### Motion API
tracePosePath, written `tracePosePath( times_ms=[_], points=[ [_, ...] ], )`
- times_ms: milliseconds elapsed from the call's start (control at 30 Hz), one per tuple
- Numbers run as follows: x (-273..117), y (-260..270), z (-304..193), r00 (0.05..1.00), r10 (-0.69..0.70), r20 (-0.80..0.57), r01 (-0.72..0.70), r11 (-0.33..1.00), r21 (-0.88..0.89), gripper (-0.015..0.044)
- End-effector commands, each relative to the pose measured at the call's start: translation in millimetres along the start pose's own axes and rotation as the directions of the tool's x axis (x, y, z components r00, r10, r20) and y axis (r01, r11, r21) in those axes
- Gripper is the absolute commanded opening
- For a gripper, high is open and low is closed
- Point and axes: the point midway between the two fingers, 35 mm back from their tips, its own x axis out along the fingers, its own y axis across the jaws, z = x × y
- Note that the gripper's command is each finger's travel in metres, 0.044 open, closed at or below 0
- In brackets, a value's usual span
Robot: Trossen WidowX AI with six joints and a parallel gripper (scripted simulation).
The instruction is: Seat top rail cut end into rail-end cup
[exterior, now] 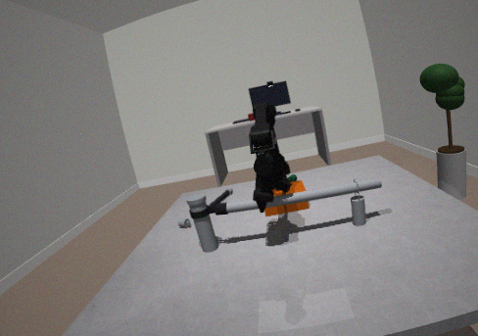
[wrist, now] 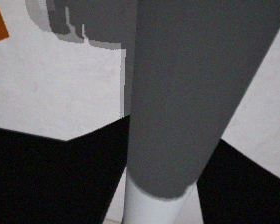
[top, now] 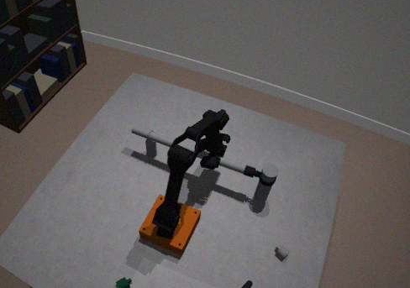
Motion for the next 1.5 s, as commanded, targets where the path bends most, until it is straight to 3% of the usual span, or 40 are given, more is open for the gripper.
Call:
tracePosePath(
  times_ms=[0,1400,1467],
  points=[
    [-2,-1,-7,1.000,-0.005,-0.014,0.005,1.000,-0.001,0.0000],
    [1,0,-17,1.000,0.004,0.000,-0.004,1.000,-0.001,0.0000],
    [1,0,-17,1.000,0.004,0.000,-0.004,1.000,-0.001,0.0053]
  ],
)
